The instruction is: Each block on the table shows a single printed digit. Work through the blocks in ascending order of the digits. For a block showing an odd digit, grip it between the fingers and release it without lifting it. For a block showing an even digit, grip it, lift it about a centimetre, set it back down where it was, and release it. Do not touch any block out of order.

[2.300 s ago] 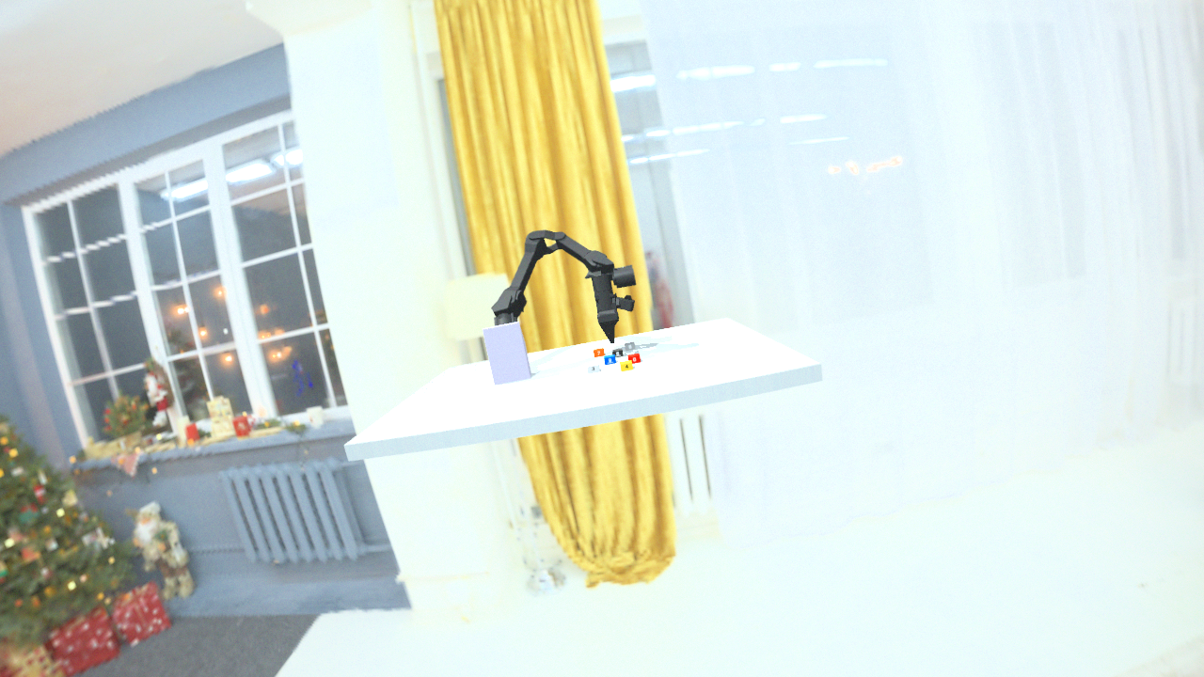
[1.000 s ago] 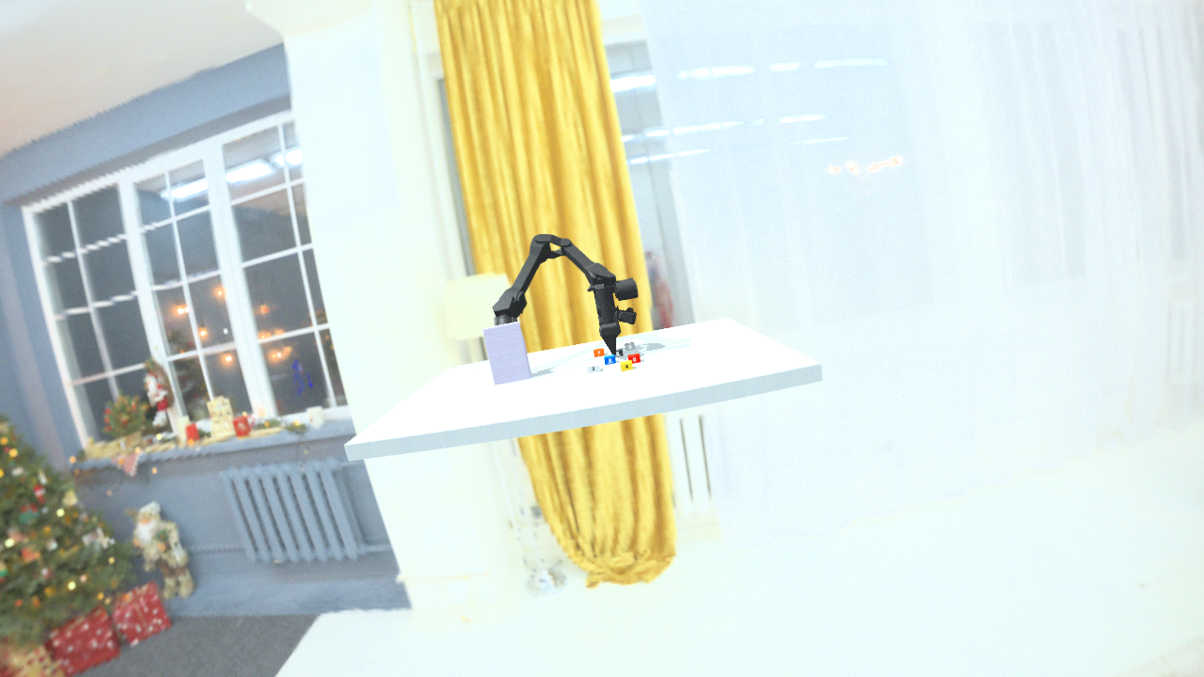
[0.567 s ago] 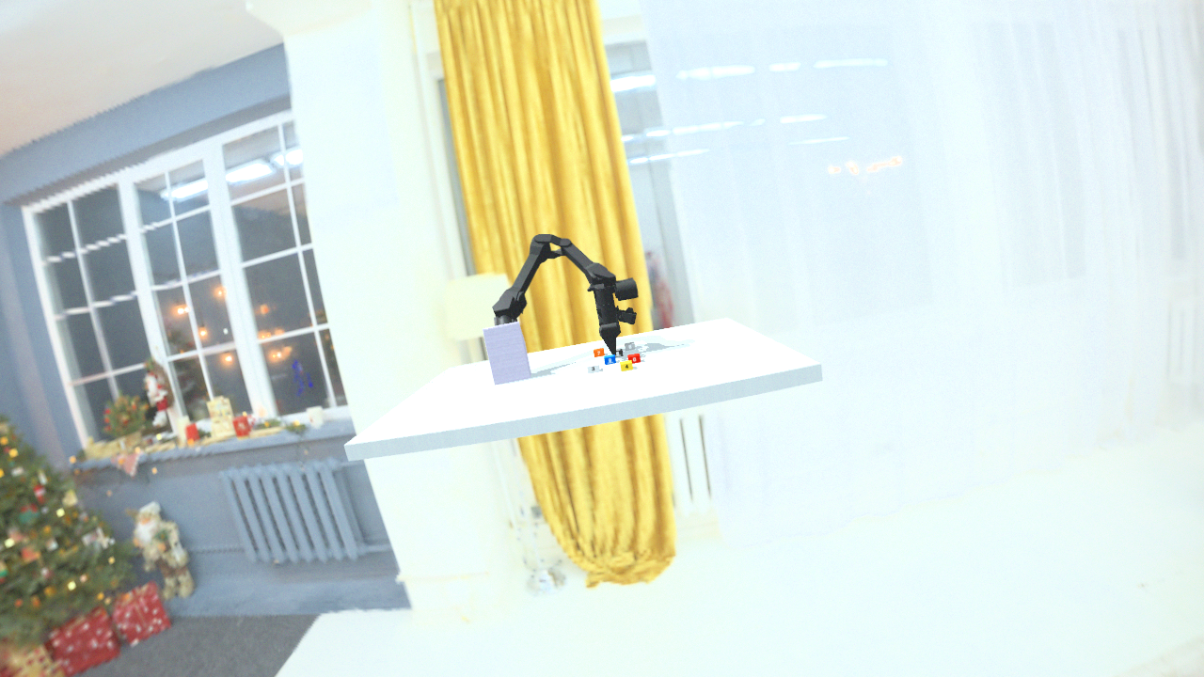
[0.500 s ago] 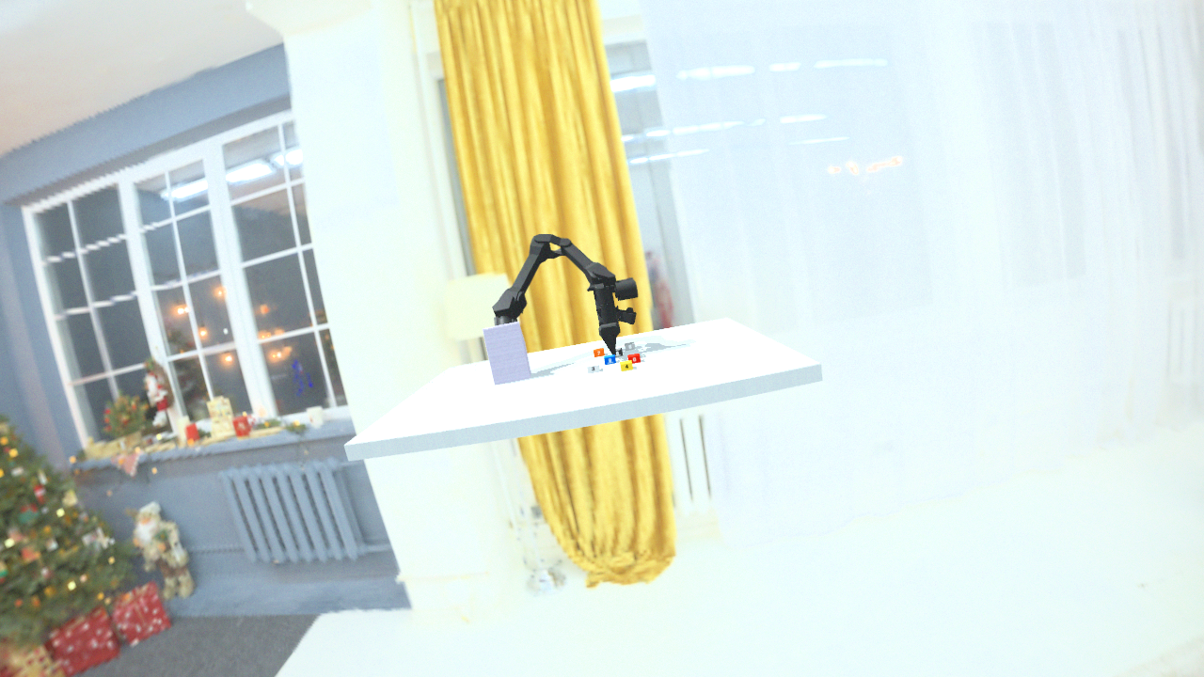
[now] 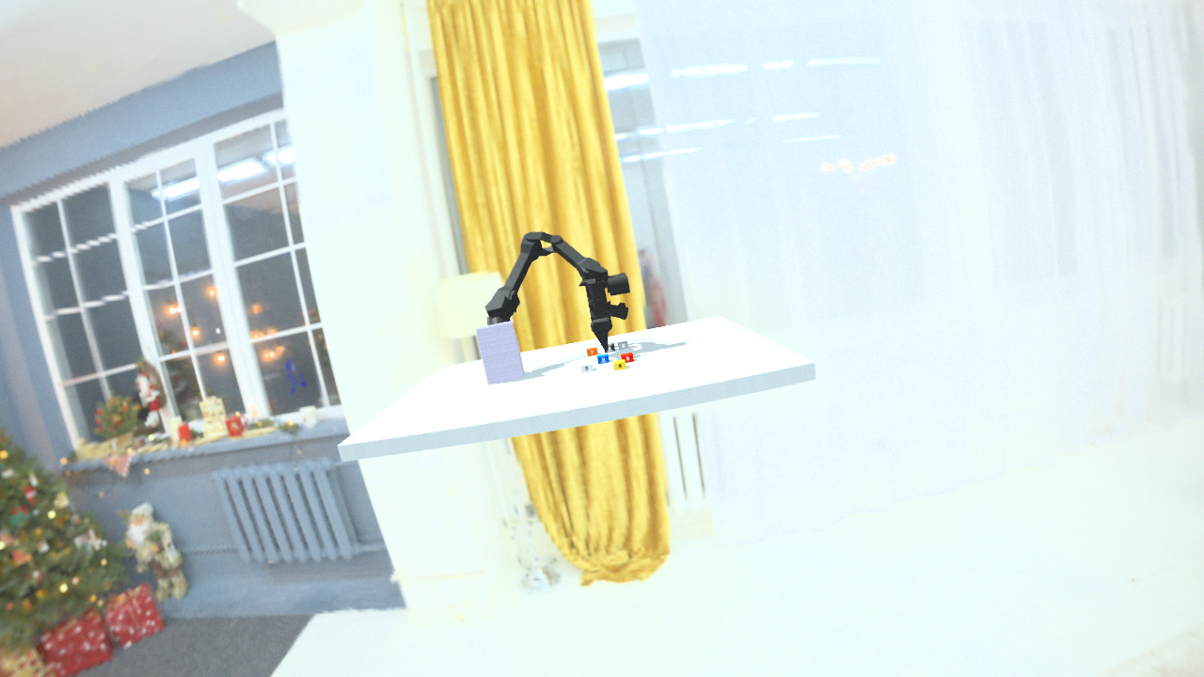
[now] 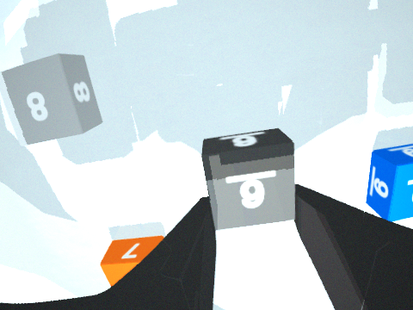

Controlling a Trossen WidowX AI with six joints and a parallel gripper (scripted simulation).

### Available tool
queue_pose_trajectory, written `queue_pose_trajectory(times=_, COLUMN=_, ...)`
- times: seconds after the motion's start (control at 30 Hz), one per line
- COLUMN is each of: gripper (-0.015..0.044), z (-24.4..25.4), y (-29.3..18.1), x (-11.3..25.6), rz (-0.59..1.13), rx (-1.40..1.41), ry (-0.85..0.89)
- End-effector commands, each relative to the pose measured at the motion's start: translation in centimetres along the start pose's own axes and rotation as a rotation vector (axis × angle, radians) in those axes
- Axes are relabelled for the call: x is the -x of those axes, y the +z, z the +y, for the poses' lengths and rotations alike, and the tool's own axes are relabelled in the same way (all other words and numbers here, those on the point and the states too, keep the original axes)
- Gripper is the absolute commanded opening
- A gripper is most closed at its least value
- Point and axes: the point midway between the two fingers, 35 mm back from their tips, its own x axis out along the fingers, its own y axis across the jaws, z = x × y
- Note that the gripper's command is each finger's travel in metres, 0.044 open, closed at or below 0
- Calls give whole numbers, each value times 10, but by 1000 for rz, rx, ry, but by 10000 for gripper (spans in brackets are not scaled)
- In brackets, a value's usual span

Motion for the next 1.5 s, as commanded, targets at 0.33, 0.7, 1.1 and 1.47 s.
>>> queue_pose_trajectory(times=0.33, gripper=120, z=1, y=1, x=-6, rz=-2, rx=4, ry=3)
queue_pose_trajectory(times=0.7, gripper=120, z=1, y=1, x=-14, rz=-1, rx=4, ry=3)
queue_pose_trajectory(times=1.1, gripper=304, z=1, y=1, x=-14, rz=-1, rx=4, ry=3)
queue_pose_trajectory(times=1.47, gripper=400, z=1, y=1, x=19, rz=-2, rx=5, ry=2)
